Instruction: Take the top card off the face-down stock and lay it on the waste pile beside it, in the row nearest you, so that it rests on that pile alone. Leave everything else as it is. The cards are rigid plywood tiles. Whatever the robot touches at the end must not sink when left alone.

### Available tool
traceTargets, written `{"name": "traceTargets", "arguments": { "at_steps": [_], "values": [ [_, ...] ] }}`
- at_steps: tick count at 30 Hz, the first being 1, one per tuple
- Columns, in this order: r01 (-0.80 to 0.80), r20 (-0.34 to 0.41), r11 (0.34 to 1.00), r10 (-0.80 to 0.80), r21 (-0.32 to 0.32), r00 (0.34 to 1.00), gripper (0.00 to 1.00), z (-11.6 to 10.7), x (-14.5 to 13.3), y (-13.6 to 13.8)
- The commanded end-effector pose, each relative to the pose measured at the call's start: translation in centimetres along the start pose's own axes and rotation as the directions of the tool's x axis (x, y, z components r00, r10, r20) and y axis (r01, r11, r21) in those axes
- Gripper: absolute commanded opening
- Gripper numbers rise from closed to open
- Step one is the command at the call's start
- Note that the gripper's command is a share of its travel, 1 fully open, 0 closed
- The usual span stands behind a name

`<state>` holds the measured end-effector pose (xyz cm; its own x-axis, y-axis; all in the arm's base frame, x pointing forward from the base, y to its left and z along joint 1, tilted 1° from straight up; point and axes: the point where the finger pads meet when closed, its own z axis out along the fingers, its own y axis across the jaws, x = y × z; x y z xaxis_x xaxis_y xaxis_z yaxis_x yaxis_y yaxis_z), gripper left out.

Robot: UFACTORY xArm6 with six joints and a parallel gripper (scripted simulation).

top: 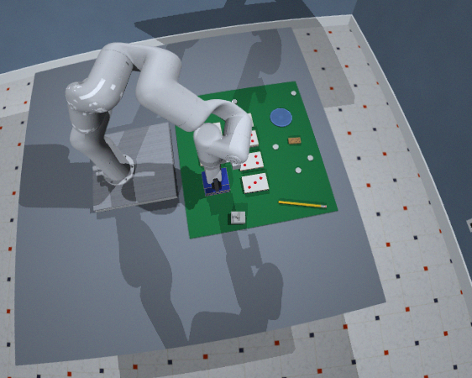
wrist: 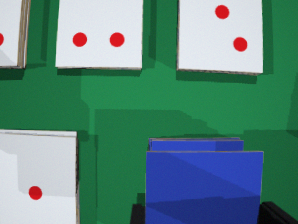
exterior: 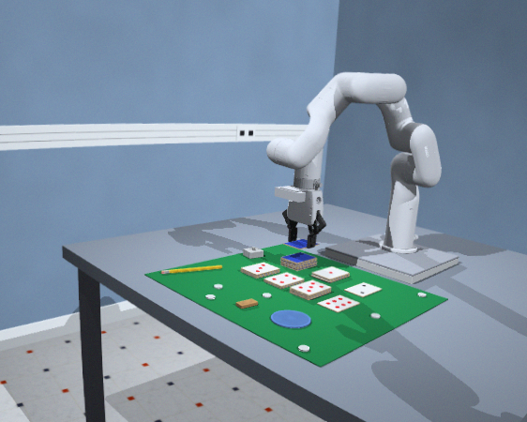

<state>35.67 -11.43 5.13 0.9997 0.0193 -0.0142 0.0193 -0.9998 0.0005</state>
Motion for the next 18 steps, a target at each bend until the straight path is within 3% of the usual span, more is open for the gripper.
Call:
{"name": "traceTargets", "arguments": {
  "at_steps": [1,10,18],
  "values": [
    [-0.001,-0.003,1.0,0.001,-0.001,1.0,0.73,-0.1,0.1,-0.8],
    [-0.007,-0.003,1.0,0.007,-0.001,1.0,0.73,-0.1,0.1,-4.0],
    [-0.016,-0.003,1.0,0.016,-0.001,1.0,0.73,-0.1,0.2,-8.7]
  ]
}}
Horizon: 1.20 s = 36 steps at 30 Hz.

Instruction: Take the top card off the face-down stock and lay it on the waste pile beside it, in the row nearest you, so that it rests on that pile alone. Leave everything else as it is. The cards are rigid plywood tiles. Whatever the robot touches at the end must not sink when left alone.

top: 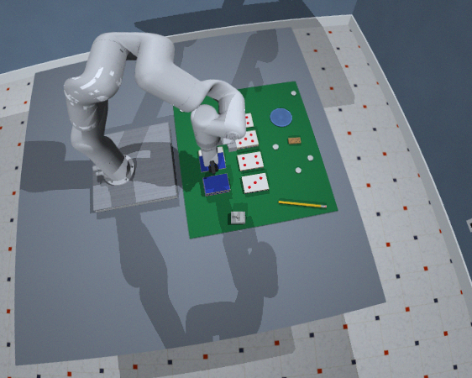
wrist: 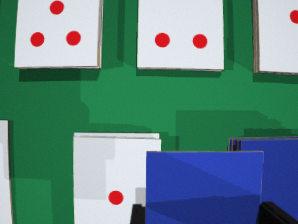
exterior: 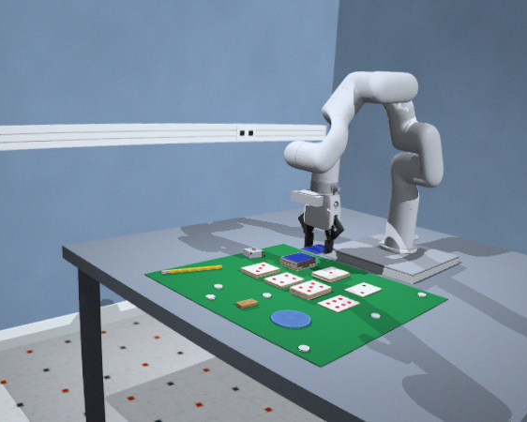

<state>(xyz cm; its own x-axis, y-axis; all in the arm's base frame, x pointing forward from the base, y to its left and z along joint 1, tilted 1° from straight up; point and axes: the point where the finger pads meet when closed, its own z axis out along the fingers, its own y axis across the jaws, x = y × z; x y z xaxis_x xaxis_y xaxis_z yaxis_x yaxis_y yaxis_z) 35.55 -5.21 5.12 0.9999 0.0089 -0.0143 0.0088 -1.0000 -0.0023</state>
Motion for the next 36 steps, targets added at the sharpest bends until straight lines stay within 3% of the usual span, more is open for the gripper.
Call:
{"name": "traceTargets", "arguments": {
  "at_steps": [1,12,36],
  "values": [
    [-0.007,-0.003,1.0,0.007,-0.004,1.0,0.73,-0.1,0.2,-3.0],
    [-0.011,-0.003,1.0,0.011,-0.004,1.0,0.73,-0.1,0.2,-5.3],
    [-0.011,-0.003,1.0,0.011,-0.004,1.0,0.73,0.2,0.2,-5.4]
  ]
}}
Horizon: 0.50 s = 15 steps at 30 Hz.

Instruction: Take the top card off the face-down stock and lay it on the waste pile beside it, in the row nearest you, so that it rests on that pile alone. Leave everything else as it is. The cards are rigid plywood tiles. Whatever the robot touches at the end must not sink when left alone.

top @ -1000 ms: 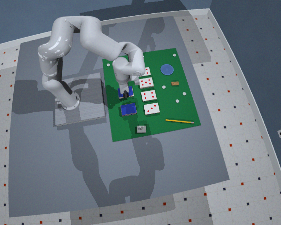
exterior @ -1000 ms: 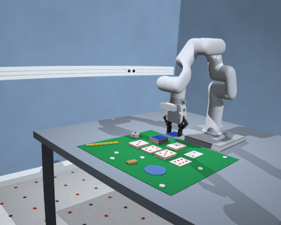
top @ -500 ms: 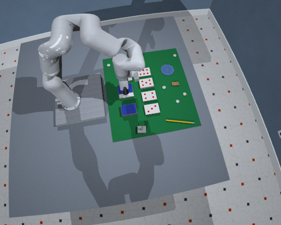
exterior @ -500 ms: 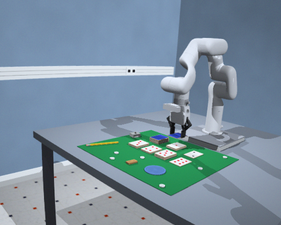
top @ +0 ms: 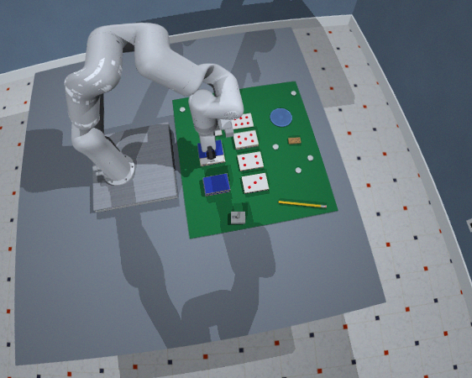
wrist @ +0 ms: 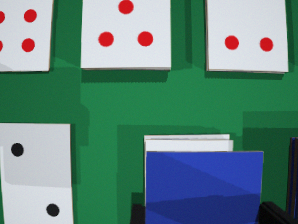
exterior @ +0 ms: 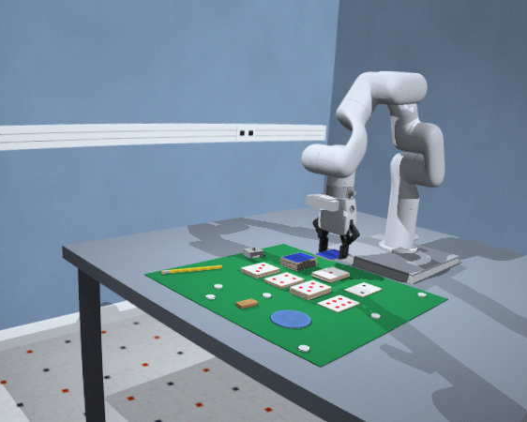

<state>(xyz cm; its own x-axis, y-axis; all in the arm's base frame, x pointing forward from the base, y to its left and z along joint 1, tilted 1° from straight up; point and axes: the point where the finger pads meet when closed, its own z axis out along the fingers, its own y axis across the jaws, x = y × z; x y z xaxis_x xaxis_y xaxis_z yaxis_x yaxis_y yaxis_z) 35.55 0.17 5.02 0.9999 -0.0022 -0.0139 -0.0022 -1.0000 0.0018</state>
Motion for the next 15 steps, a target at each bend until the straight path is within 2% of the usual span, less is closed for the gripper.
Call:
{"name": "traceTargets", "arguments": {
  "at_steps": [1,15],
  "values": [
    [0.0,-0.003,1.0,0.0,0.0,1.0,0.73,0.2,0.1,0.0],
    [0.0,-0.003,1.0,0.0,0.0,1.0,0.73,2.1,0.1,0.0]
  ]
}}
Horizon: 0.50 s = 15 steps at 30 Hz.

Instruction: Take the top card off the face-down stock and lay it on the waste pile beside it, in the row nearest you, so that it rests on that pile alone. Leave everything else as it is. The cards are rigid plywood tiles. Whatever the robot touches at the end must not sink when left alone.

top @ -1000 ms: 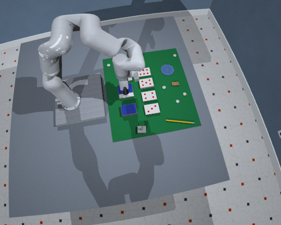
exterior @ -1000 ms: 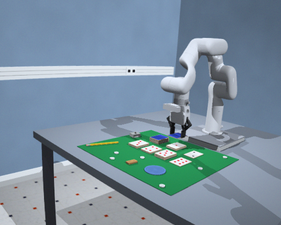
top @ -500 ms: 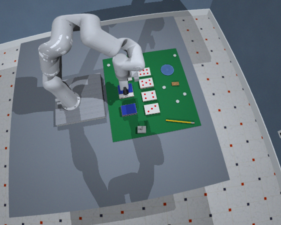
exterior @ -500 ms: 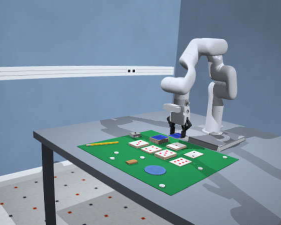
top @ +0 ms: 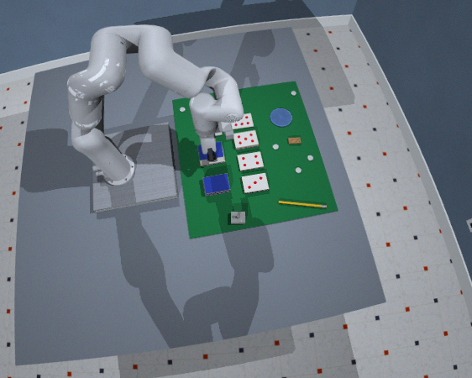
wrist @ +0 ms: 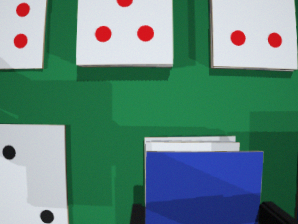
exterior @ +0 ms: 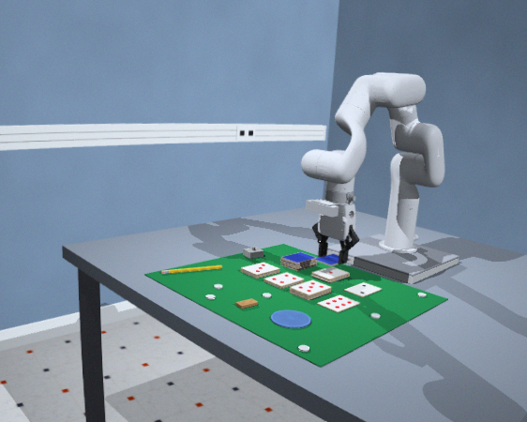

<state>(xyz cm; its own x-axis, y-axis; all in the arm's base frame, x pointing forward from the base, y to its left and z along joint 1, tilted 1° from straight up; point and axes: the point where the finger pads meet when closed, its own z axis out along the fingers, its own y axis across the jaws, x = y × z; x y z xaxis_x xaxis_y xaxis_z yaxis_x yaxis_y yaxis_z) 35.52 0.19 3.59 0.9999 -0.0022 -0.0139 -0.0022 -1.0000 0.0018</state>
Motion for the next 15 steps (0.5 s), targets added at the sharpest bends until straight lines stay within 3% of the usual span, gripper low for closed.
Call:
{"name": "traceTargets", "arguments": {
  "at_steps": [1,15],
  "values": [
    [0.0,-0.003,1.0,0.0,0.0,1.0,0.73,0.8,0.1,0.0],
    [0.0,-0.003,1.0,0.0,0.0,1.0,0.73,2.6,0.1,0.0]
  ]
}}
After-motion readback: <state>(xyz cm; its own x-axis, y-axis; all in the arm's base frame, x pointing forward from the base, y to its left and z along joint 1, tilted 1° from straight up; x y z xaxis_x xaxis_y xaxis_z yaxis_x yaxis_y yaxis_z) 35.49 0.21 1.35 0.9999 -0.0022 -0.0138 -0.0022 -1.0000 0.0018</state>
